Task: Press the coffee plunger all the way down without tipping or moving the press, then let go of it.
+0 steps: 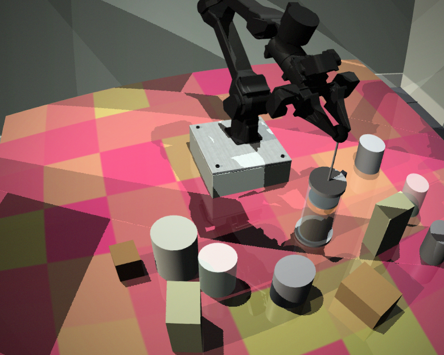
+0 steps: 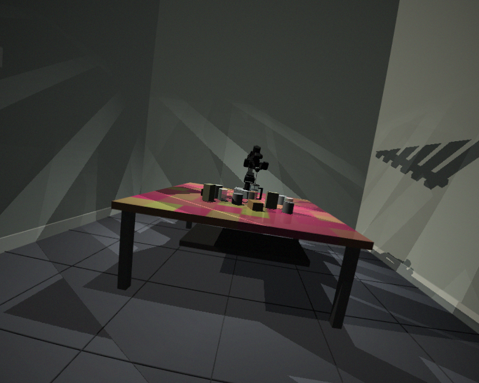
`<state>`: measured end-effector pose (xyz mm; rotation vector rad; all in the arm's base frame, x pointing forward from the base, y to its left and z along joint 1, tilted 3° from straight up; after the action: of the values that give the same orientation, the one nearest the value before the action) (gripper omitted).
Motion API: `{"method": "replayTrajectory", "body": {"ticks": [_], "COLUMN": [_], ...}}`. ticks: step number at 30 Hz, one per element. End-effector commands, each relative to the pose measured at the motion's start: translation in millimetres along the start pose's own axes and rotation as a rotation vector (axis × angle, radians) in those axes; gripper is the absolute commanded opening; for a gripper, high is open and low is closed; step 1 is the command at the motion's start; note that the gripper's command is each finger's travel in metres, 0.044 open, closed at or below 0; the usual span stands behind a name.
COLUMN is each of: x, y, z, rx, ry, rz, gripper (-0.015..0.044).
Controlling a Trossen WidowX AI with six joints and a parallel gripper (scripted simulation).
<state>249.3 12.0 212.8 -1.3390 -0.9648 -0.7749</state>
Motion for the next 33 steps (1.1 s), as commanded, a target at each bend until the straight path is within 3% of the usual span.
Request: {"method": "replayTrajectory", "body": {"ticks": [1, 33], "x": [-25.0, -65.4], "y": [10.0, 41.4], "z": [1.2, 5.3], "rx": [0.002, 0.002], "ry": [0.008, 0.009], "rz": [0.057, 0.056], "gripper": [0.0124, 0.0124]}}
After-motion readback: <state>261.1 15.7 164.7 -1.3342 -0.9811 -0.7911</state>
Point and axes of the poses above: the point midway between the two fingers, 35 mm back from their tips, its own y axis out along the fingers, its own z axis across the jaws, x = y × z, the point moved 1 cm from there along -y, back along the fingers, and after that the axes turned 4 degrees about -y, right-handed, at the moved point
